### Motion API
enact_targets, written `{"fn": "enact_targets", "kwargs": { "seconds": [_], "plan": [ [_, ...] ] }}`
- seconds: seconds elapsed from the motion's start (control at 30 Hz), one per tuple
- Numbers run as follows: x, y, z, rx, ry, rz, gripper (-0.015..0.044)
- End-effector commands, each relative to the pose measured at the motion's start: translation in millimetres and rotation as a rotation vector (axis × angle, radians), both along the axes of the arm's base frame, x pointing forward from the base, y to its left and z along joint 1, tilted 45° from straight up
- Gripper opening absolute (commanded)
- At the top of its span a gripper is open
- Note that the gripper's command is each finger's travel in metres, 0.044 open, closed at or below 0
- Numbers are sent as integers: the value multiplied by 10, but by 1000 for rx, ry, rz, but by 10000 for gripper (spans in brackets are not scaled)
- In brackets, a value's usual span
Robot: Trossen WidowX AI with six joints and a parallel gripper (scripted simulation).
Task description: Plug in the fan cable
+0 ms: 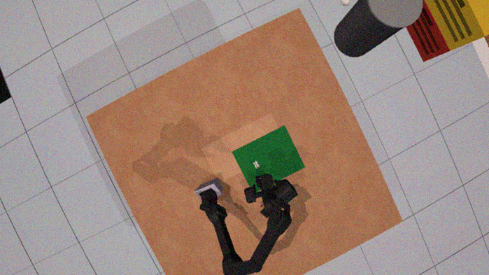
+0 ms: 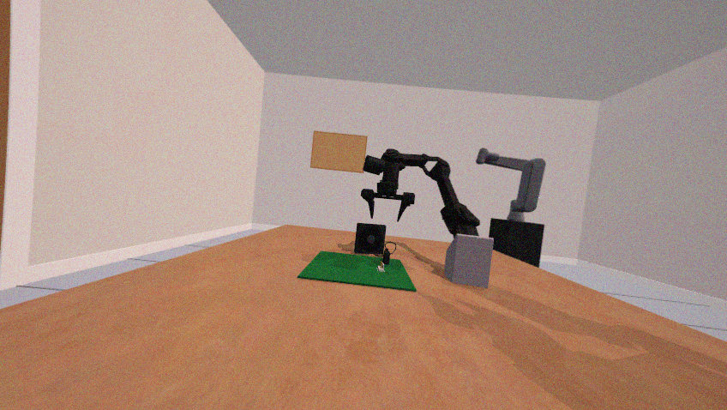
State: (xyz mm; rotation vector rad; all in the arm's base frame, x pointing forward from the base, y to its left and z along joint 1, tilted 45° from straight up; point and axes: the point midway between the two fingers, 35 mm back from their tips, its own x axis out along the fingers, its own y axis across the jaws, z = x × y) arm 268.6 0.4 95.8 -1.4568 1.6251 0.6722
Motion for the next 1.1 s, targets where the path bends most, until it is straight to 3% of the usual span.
{"fn": "enact_targets", "kwargs": {
  "seconds": [0.0, 0.37, 0.67, 1.07],
  "plan": [
    [-188, 174, -11, -209, 196, 168, 440],
    [-190, 165, -27, -218, 204, 176, 440],
    [-221, -511, -698, -222, 203, 175, 440],
    [-226, -536, -720, -223, 203, 175, 440]
  ]
}}
